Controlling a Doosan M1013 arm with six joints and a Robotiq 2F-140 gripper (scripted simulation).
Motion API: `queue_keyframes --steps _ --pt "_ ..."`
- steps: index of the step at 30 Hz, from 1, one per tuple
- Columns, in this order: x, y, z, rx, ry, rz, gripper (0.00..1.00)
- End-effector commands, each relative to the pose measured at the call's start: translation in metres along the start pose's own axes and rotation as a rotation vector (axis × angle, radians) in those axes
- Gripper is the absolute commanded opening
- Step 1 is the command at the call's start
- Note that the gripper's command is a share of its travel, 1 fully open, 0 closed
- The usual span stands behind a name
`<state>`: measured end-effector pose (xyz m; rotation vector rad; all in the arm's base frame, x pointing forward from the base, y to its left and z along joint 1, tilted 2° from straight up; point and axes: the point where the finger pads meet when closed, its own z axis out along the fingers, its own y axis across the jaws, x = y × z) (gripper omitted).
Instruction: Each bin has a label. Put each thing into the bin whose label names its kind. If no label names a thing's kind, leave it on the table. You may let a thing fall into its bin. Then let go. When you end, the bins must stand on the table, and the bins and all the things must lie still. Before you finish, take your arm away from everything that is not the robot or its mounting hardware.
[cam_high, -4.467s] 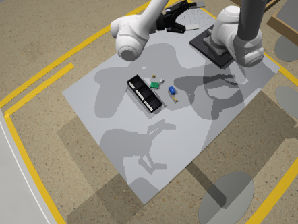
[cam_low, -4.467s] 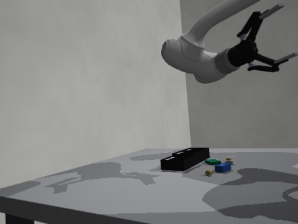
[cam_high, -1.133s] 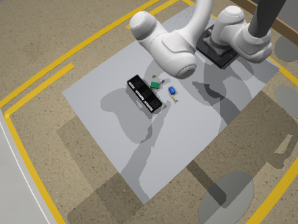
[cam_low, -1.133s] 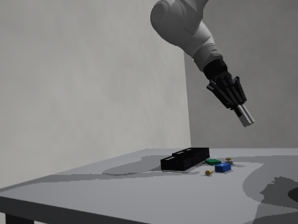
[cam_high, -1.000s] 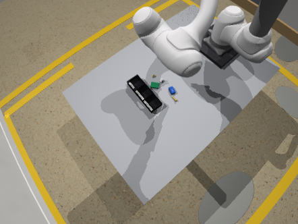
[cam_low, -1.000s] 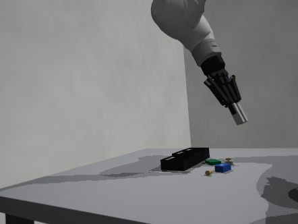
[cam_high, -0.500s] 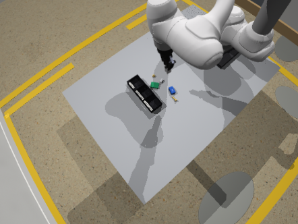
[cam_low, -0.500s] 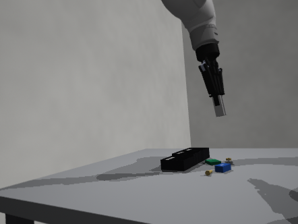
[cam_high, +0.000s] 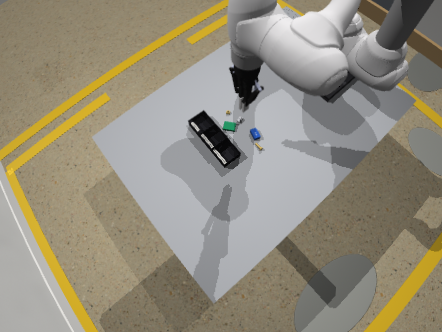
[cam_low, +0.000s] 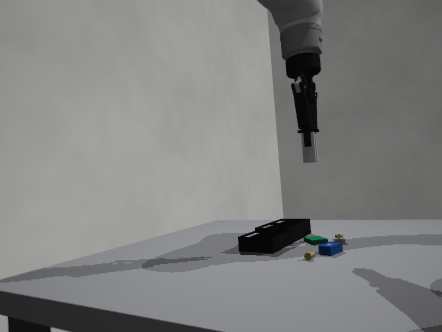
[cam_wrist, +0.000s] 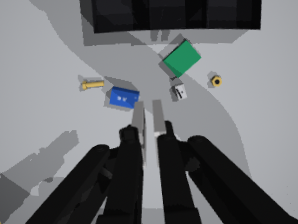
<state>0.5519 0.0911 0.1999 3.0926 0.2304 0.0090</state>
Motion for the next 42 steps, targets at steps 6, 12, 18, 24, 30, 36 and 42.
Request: queue_keyframes --steps 6,12,18,24,30,36,42 --pt "0.021 0.028 0.023 0.0 0.0 -0.043 0.05" --pt "0.037 0.05 0.042 0.0 0.0 -0.043 0.05" --pt "0.062 0.083 0.07 0.0 0.0 -0.043 0.05" --pt "0.087 0.116 0.098 0.0 0.0 -0.043 0.05" --pt "0.104 0.138 0.117 0.0 0.0 -0.043 0.05" --pt "0.104 0.139 0.12 0.0 0.0 -0.043 0.05" --pt "0.104 0.139 0.136 0.0 0.0 -0.043 0.05"
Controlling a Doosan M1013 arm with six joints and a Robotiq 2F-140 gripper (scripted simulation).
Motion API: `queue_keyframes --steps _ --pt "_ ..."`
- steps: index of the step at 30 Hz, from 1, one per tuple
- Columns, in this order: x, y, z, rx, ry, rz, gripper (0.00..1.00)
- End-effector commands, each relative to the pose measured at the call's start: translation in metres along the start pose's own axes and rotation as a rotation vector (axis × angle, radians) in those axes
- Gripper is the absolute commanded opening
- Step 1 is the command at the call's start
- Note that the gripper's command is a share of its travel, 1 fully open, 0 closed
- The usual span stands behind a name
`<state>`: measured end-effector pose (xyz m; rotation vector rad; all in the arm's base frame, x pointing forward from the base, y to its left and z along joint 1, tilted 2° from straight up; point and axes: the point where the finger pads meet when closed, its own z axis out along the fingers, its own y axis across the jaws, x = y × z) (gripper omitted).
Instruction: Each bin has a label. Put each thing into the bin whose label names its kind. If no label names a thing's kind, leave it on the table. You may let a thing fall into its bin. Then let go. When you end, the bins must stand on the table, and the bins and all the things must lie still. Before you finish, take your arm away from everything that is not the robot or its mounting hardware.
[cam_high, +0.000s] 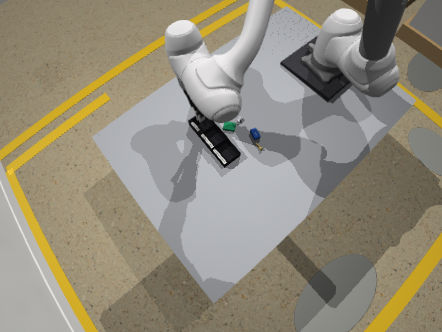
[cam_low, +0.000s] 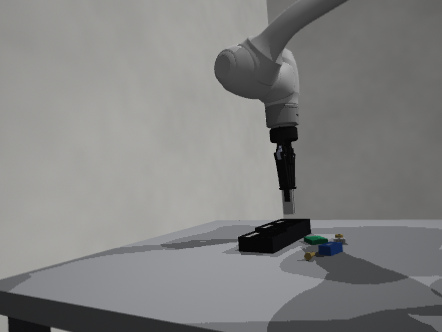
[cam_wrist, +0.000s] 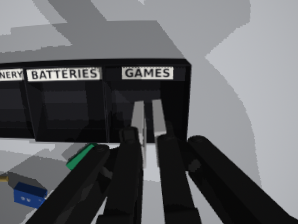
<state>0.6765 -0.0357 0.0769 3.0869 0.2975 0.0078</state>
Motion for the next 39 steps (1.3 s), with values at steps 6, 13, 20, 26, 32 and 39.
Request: queue_keyframes --steps 6,13,20,26,32,39 --pt "0.0 0.0 0.018 0.0 0.0 0.0 0.05" --pt "0.0 0.0 0.037 0.0 0.0 0.0 0.05" --pt "0.0 0.0 0.041 0.0 0.0 0.0 0.05" --pt "0.0 0.0 0.041 0.0 0.0 0.0 0.05" --pt "0.0 0.0 0.041 0.0 0.0 0.0 0.05" --pt "0.0 0.0 0.041 0.0 0.0 0.0 0.05"
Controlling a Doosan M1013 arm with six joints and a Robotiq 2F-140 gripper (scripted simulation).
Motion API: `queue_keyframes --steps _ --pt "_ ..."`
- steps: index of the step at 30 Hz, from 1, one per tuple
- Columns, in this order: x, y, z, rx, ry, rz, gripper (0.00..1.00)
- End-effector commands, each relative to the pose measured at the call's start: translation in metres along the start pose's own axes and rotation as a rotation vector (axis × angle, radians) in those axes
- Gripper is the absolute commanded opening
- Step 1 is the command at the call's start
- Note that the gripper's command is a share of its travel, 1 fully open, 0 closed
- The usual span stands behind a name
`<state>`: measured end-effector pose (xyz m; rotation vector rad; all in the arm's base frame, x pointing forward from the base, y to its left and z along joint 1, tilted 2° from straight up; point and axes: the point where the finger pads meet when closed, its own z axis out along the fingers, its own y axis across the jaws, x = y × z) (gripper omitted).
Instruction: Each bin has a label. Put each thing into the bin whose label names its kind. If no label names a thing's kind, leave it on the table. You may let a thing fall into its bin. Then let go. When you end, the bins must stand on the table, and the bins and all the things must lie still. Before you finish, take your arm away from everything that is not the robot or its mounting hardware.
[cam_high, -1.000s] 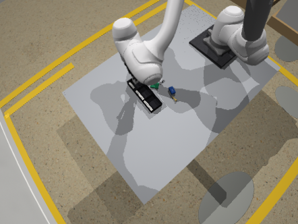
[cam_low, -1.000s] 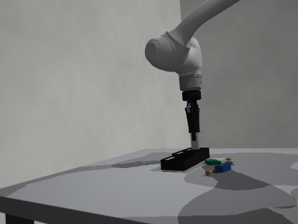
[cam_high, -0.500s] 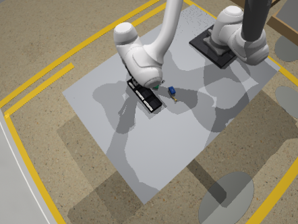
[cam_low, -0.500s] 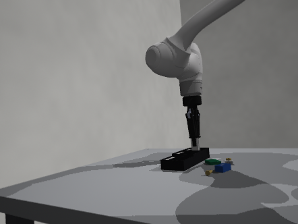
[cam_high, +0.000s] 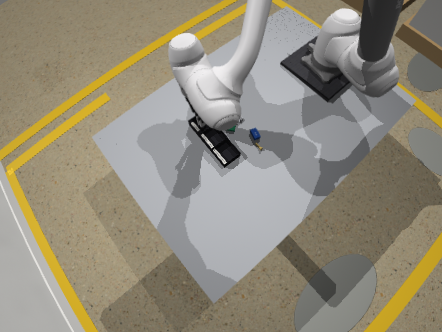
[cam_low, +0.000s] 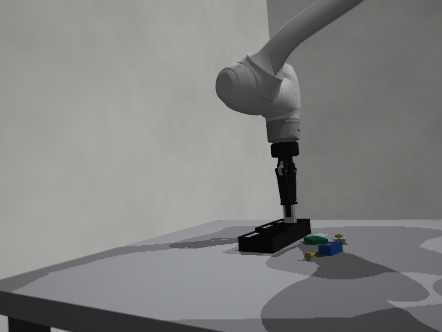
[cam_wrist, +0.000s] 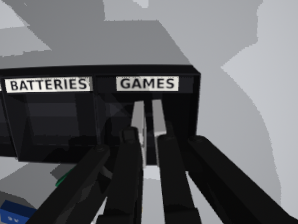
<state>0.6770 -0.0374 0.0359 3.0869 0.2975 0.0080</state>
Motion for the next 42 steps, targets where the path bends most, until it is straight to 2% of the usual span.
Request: queue_keyframes --steps 1,24,42 --pt "0.0 0.0 0.0 0.0 0.0 0.0 0.05" --pt "0.0 0.0 0.0 0.0 0.0 0.0 0.05" --pt "0.0 0.0 -0.021 0.0 0.0 0.0 0.05"
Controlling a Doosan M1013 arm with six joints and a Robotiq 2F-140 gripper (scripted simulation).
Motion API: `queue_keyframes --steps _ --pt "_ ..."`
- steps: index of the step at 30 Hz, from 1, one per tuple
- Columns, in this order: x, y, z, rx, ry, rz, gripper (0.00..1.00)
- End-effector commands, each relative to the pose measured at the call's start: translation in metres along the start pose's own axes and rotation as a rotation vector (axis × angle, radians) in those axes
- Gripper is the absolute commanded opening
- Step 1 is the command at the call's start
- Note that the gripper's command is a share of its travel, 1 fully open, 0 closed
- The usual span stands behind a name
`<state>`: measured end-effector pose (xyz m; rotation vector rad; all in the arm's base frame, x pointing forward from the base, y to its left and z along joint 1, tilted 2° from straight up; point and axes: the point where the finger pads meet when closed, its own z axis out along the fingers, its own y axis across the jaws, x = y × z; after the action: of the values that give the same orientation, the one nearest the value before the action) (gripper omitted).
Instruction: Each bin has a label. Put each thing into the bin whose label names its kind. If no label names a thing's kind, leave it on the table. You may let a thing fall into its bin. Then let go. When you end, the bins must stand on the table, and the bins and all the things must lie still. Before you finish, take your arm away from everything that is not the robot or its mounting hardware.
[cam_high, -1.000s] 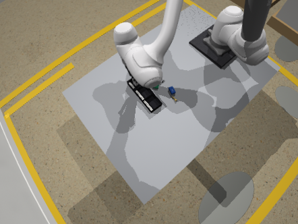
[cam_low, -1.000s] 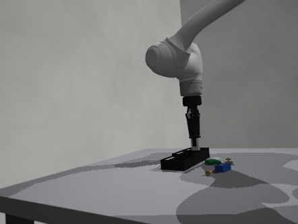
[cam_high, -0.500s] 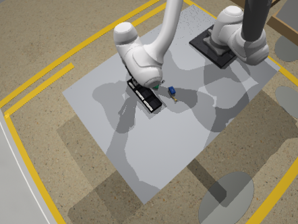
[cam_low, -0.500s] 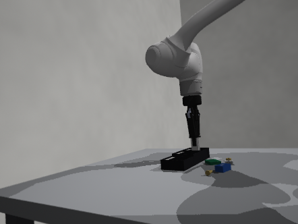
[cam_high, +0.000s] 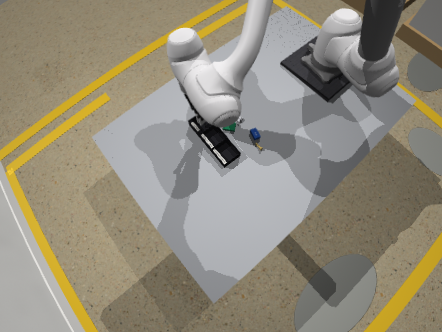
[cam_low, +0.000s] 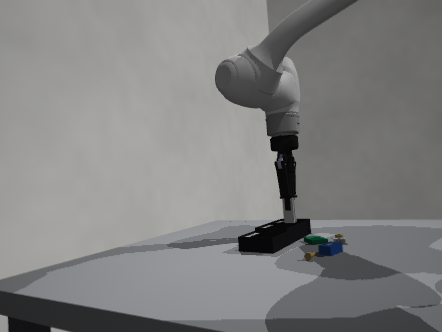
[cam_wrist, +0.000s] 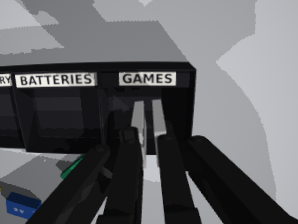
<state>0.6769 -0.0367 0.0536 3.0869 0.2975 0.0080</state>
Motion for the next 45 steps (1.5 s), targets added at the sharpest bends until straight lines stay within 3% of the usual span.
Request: queue_keyframes --steps 1,8,13,17,36,45 --pt "0.0 0.0 -0.005 0.0 0.0 0.0 0.05" --pt "0.0 0.0 -0.014 0.0 0.0 0.0 0.05" --pt "0.0 0.0 -0.034 0.0 0.0 0.0 0.05" --pt "0.0 0.0 -0.035 0.0 0.0 0.0 0.05" --pt "0.008 -0.084 -0.035 0.0 0.0 0.0 0.05" --pt "0.008 -0.084 -0.027 0.0 0.0 0.0 0.05"
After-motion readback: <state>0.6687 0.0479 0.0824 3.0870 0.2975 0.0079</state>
